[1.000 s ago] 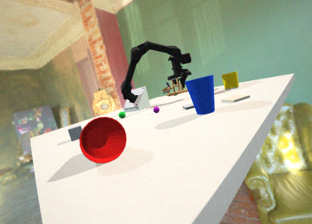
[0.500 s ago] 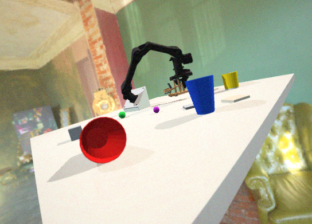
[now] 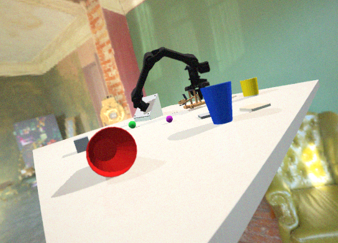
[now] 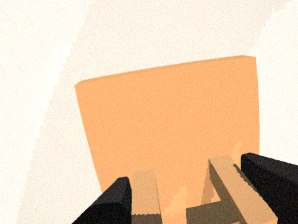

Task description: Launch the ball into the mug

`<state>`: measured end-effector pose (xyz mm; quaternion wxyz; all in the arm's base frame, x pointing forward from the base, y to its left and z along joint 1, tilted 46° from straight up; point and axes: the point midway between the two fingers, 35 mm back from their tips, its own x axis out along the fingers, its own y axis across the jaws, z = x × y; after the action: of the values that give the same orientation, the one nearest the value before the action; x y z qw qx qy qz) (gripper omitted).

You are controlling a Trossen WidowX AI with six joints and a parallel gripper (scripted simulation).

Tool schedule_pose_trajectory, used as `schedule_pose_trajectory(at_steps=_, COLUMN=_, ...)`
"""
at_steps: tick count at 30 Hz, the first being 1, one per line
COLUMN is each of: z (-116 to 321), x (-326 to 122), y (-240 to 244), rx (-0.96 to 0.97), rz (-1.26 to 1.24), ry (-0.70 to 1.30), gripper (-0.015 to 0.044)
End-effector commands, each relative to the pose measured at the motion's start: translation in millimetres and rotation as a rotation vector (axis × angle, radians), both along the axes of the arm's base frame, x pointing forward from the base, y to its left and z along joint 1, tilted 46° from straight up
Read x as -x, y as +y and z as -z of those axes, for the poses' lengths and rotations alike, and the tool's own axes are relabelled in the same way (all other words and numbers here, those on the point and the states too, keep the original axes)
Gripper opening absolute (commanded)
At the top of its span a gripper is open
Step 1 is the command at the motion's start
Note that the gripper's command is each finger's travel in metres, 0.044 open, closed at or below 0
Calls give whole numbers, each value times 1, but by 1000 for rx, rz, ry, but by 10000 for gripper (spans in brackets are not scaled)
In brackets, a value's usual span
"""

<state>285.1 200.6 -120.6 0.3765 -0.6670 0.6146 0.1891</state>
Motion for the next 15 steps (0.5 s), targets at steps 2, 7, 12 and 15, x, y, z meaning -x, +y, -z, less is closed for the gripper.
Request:
schedule_pose_trajectory(at_steps=2, z=6, x=0, y=-5, rx=6, rz=-11, ry=0, gripper=0)
schedule_pose_trajectory(at_steps=7, z=11, x=-2, y=-11, rx=6, rz=-10, ry=0, gripper=0)
schedule_pose_trajectory(at_steps=12, z=8, x=-2, y=-8, rx=1, rz=0, ry=0, gripper=0)
schedule_pose_trajectory(at_steps=15, z=8, x=-2, y=-8, rx=1, rz=0, ry=0, gripper=52)
